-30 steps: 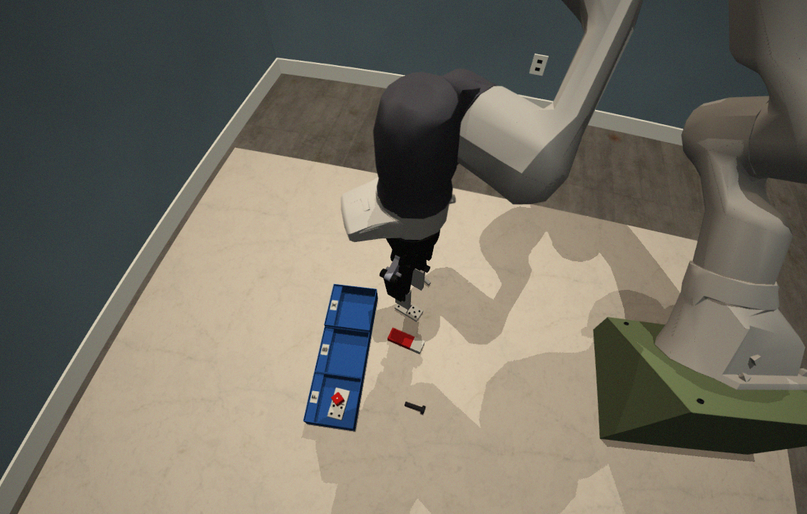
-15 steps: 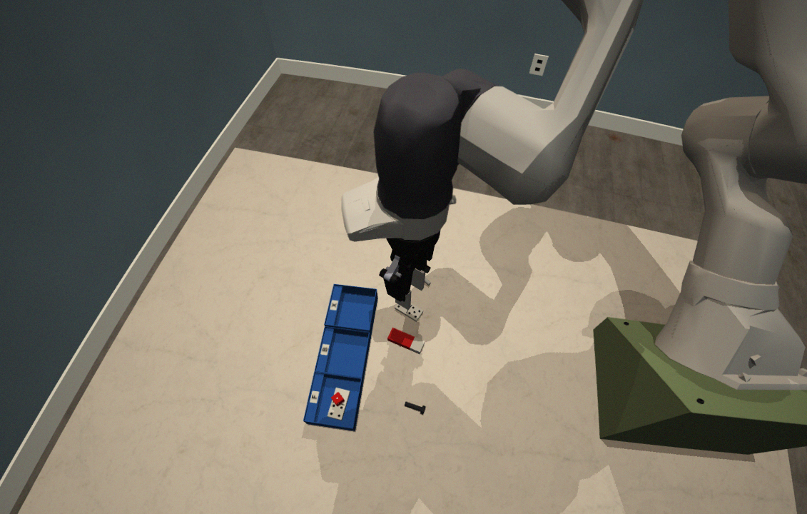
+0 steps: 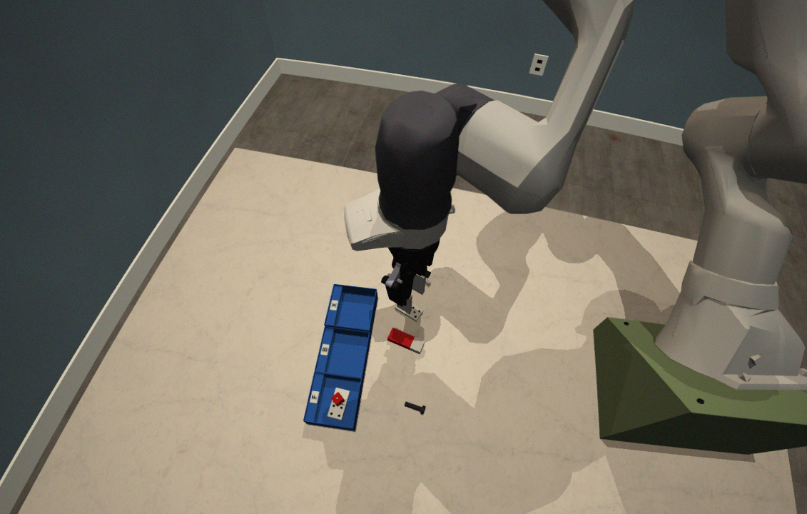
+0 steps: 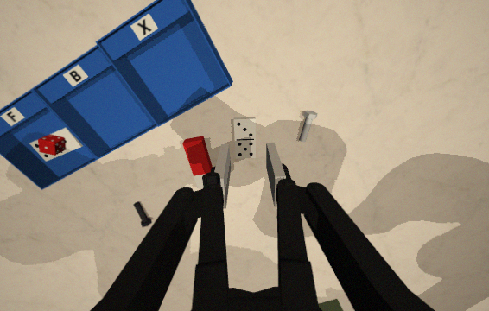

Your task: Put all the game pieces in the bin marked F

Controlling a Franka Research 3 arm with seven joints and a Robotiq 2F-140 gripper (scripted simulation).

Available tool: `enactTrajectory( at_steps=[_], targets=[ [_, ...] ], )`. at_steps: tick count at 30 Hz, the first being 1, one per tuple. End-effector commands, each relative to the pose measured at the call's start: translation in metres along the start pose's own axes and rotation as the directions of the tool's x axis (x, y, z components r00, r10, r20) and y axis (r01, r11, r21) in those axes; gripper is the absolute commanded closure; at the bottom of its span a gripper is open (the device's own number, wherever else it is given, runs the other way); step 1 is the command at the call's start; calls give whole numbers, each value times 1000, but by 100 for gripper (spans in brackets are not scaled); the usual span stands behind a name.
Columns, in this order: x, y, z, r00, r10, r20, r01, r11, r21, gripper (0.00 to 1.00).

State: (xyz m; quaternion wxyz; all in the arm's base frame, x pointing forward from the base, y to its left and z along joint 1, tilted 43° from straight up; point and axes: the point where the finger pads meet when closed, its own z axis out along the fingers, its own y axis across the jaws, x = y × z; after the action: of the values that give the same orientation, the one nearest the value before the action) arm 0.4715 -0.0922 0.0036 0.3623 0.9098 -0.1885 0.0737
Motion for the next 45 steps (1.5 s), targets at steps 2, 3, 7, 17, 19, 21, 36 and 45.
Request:
enactTrajectory(
  at_steps=[2, 3, 7, 17, 19, 21, 36, 45],
  targets=[
    [2, -3, 19, 1000, 11, -4, -11, 1000, 9, 75],
    [2, -3, 19, 1000, 11, -4, -11, 1000, 9, 75],
    [3, -4, 31, 1000, 11, -4, -11, 1000, 9, 75],
    [4, -6, 39, 1000, 11, -4, -11, 1000, 9, 75],
    [4, -5, 42, 1000, 11, -4, -11, 1000, 9, 75],
    [4, -5, 42, 1000, 11, -4, -11, 1000, 9, 75],
    [3, -3, 46, 1000, 11, -4, -11, 1000, 9, 75],
    [2, -3, 46, 1000, 11, -4, -11, 1000, 9, 87]
  ],
)
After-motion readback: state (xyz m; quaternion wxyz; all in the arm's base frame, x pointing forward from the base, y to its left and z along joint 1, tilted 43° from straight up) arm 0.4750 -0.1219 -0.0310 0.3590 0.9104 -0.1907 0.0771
